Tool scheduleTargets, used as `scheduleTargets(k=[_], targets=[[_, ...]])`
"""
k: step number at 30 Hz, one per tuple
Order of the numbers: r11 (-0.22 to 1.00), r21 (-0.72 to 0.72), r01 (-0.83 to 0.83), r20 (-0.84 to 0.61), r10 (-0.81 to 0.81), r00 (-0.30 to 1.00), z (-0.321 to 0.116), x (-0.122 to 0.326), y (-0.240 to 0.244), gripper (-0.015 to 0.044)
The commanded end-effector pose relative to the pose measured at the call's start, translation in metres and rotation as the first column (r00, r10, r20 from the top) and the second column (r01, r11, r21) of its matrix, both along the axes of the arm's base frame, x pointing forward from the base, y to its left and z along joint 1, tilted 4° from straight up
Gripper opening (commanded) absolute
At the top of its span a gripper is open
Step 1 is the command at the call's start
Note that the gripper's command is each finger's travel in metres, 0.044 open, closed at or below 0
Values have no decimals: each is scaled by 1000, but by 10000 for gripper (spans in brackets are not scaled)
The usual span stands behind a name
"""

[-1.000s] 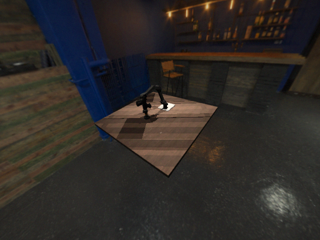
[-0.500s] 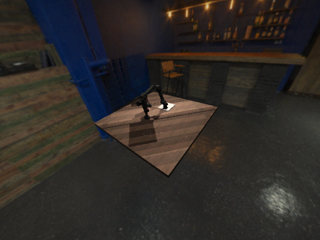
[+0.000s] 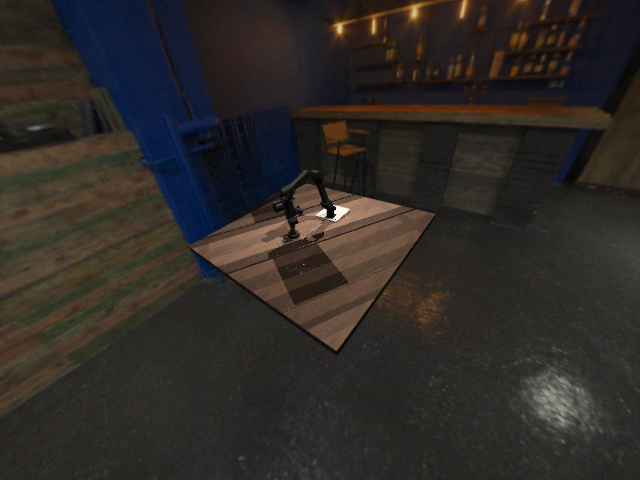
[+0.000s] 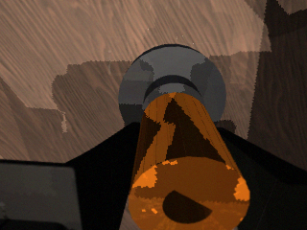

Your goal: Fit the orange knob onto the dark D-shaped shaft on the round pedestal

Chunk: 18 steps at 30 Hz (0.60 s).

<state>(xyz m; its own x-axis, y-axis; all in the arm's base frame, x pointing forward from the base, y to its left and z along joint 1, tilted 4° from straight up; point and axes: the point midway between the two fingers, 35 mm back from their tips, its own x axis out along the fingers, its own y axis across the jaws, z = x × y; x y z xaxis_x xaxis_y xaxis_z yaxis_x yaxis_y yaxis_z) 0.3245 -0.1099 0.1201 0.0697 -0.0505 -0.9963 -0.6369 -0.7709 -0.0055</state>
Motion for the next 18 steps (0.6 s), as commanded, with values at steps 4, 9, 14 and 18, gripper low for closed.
scheduleTargets(k=[4, 9, 14, 18], targets=[[1000, 1, -14, 5, 14, 1000, 4, 2, 0, 0], [985, -11, -172, -4, 172, 985, 6, 3, -1, 0], [977, -13, -212, -6, 212, 977, 6, 5, -1, 0], [977, -13, -212, -6, 212, 977, 4, 5, -1, 0]])
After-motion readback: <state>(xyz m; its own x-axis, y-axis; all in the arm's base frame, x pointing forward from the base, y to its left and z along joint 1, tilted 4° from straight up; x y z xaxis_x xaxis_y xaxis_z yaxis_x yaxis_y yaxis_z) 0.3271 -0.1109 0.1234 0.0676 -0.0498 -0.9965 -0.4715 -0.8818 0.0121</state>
